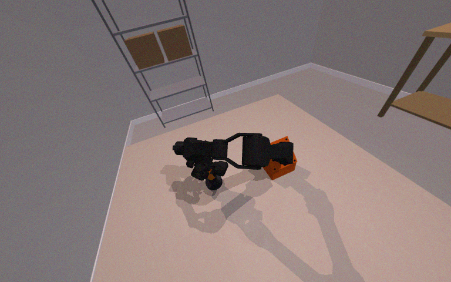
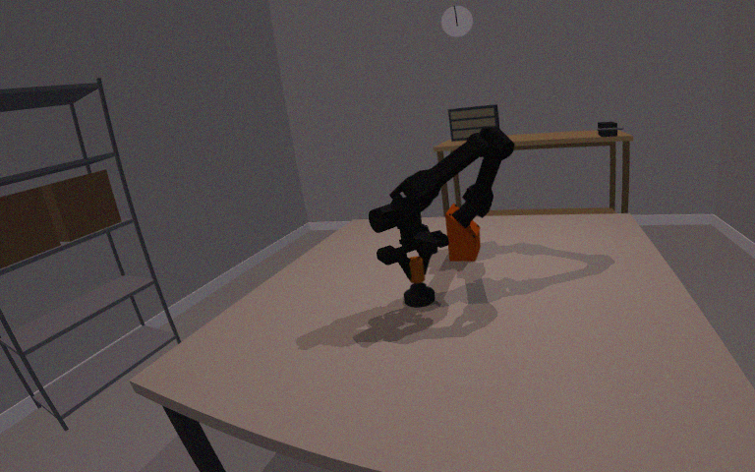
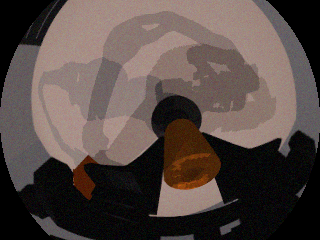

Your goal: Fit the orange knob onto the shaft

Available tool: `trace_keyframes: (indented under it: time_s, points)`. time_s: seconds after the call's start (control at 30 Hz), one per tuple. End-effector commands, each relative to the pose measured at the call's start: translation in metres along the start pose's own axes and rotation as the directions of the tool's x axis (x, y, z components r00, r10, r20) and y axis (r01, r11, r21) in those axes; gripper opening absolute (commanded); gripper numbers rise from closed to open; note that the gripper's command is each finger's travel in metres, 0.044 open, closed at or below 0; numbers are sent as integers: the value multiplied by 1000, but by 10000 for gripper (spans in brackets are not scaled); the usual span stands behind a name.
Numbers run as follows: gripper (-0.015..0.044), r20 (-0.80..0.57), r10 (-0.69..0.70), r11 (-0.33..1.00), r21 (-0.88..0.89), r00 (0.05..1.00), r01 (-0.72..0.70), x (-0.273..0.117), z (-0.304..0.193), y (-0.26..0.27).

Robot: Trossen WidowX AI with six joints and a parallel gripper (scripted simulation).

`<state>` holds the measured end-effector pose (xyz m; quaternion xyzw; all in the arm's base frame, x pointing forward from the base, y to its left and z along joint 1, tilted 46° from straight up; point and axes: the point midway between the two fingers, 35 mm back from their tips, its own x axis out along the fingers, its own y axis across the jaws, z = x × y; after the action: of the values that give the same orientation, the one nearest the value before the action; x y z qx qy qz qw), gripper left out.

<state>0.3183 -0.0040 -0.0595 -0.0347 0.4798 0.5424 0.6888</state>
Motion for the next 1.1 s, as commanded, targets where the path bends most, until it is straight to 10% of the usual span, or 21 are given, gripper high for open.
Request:
trace_keyframes:
  time_s: [0.0,1.07]
  points:
    - [0,3,-1,1000,0,1000,1,0,1,0]
    - [0,3,-1,978,-208,1000,2,0,2,-5]
